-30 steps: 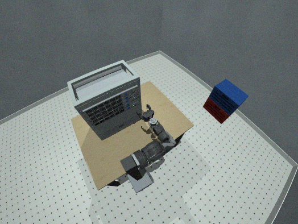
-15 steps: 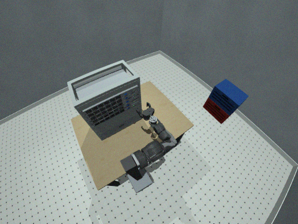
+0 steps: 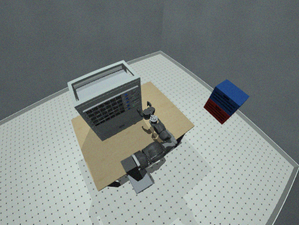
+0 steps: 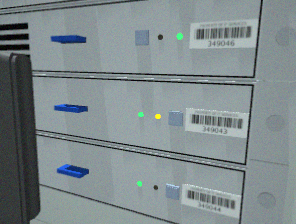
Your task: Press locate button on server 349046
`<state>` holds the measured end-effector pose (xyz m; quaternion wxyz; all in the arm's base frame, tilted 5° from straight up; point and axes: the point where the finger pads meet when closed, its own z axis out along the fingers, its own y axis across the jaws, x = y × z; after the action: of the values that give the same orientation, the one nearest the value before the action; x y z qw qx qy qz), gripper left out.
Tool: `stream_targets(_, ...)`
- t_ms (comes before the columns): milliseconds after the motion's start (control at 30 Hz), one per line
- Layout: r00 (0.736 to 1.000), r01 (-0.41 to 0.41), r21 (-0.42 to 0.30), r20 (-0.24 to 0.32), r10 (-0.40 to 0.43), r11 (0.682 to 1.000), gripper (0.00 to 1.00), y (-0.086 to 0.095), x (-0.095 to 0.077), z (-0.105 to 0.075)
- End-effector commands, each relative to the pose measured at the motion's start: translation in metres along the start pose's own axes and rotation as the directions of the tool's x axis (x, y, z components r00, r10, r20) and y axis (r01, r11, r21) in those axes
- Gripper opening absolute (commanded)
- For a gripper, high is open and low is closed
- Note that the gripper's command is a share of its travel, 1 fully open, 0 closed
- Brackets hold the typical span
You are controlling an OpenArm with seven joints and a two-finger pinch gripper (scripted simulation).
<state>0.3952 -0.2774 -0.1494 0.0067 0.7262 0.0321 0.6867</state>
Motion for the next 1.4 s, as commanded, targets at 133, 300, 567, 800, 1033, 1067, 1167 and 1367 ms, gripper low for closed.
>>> stream_targets(133, 1.000, 0.001, 0.002, 0.005, -0.001, 1.000, 0.60, -0.001, -0.001, 0.010)
stream_targets(300, 1.000, 0.001, 0.002, 0.005, -0.001, 1.000, 0.60, -0.001, -0.001, 0.021)
stream_targets(567, 1.000, 0.001, 0.002, 0.005, -0.001, 1.000, 0.60, -0.001, -0.002, 0.037)
stream_targets(800, 1.000, 0.001, 0.002, 0.005, -0.001, 1.000, 0.60, -0.001, -0.002, 0.045)
stream_targets(1033, 1.000, 0.001, 0.002, 0.005, -0.001, 1.000, 0.60, -0.001, -0.002, 0.046)
stream_targets(1067, 1.000, 0.001, 0.002, 0.005, -0.001, 1.000, 0.60, -0.001, -0.002, 0.046)
stream_targets(1167, 1.000, 0.001, 0.002, 0.005, -0.001, 1.000, 0.60, -0.001, -0.002, 0.046)
stream_targets(1367, 1.000, 0.001, 0.002, 0.005, -0.001, 1.000, 0.60, -0.001, -0.002, 0.046)
